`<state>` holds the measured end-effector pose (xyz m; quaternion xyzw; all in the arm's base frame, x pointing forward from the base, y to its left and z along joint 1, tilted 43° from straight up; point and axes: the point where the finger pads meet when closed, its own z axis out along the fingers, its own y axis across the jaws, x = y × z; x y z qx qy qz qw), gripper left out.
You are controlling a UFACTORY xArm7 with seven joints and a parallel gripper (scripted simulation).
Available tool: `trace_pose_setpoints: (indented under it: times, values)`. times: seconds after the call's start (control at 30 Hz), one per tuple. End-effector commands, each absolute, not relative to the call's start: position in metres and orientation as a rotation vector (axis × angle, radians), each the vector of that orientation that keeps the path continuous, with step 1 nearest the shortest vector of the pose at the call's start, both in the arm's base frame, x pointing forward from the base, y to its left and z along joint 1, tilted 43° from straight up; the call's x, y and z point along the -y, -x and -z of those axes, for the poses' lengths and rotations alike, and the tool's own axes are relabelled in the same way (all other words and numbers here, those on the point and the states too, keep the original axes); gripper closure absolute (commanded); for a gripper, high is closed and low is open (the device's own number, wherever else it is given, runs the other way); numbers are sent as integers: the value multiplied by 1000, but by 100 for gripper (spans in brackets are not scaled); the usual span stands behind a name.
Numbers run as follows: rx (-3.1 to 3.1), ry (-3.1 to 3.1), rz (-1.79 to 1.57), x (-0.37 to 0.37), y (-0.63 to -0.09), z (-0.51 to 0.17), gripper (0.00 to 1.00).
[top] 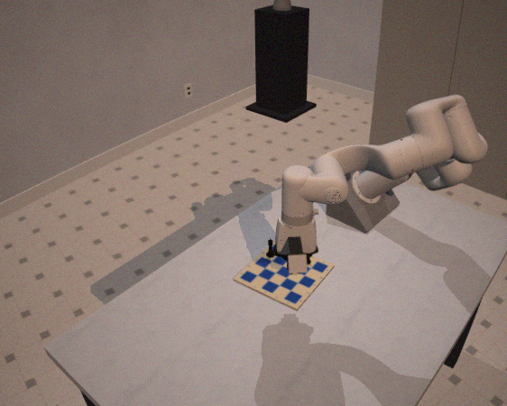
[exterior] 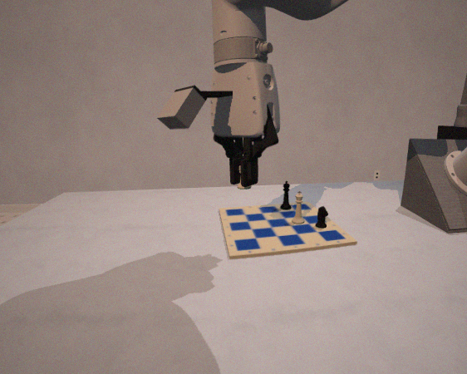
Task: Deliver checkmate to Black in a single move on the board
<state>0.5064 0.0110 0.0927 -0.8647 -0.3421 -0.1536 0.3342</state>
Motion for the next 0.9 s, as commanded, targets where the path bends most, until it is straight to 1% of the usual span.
trace_pose_setpoints:
  times: [0.0,0.07,0.13,0.2,0.23,0.27,0.3,0.33,0.37,0.87]
  values:
    - [891,2262,408,-8,-508,-94,100]
    - [900,2260,411,1,-510,-87,100]
    - [940,2251,427,38,-518,-55,100]
    - [940,2251,427,38,-518,-55,100]
    - [966,2243,436,62,-520,-34,100]
    - [966,2243,436,62,-520,-34,100]
    - [990,2233,445,83,-520,-13,100]
    - [990,2233,445,83,-520,-13,100]
    - [1007,2225,452,97,-519,1,100]
    - [1017,2220,456,106,-517,10,100]
